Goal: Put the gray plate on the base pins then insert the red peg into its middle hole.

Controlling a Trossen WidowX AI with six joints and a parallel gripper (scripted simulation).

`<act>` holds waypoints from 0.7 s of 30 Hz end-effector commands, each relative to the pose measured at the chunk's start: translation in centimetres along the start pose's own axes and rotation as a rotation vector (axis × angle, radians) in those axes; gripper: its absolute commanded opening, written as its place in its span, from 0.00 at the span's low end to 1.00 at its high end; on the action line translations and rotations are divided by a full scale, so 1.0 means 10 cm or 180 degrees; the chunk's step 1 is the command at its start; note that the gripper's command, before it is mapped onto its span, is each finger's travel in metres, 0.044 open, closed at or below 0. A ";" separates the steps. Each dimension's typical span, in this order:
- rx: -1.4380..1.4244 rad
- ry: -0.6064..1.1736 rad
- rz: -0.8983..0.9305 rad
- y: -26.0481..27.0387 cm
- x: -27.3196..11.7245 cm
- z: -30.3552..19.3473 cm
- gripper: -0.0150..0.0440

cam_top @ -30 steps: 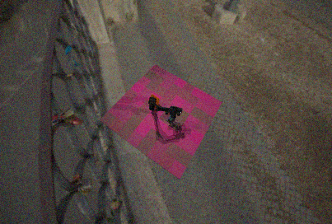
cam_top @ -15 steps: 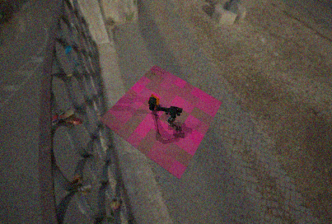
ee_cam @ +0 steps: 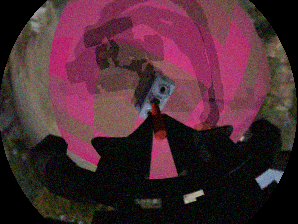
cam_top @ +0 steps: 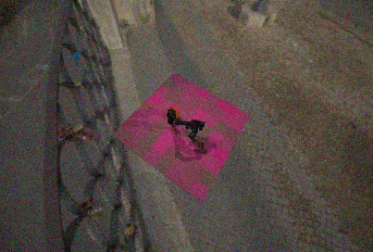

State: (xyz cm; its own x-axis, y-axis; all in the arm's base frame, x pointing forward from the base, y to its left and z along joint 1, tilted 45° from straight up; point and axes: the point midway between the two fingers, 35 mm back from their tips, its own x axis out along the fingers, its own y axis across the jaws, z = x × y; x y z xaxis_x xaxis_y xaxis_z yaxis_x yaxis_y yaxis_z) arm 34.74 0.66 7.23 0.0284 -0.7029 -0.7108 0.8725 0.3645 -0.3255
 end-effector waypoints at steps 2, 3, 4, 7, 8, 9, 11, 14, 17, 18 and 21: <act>-0.0019 -0.0006 -0.0021 -0.02 0.08 0.01 0.25; -0.0020 -0.0007 -0.0021 -0.02 0.09 0.02 0.25; -0.0022 -0.0007 -0.0022 -0.03 0.11 0.02 0.25; -0.0025 -0.0010 -0.0024 -0.03 0.15 0.03 0.25; -0.0025 -0.0010 -0.0024 -0.03 0.16 0.03 0.25; -0.0026 -0.0011 -0.0024 -0.03 0.16 0.03 0.25; -0.0026 -0.0011 -0.0024 -0.03 0.16 0.03 0.25; -0.0012 -0.0006 -0.0014 -0.02 0.14 0.03 0.25; -0.0008 -0.0004 -0.0011 -0.02 0.14 0.03 0.25; -0.0008 -0.0004 -0.0011 -0.02 0.14 0.03 0.25; -0.0008 -0.0004 -0.0011 -0.02 0.14 0.03 0.25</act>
State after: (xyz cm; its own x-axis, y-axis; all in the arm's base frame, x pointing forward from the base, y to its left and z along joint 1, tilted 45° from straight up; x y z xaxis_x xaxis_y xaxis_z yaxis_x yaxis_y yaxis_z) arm 34.74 -0.53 6.45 0.0260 -0.7051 -0.7086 0.8707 0.3642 -0.3304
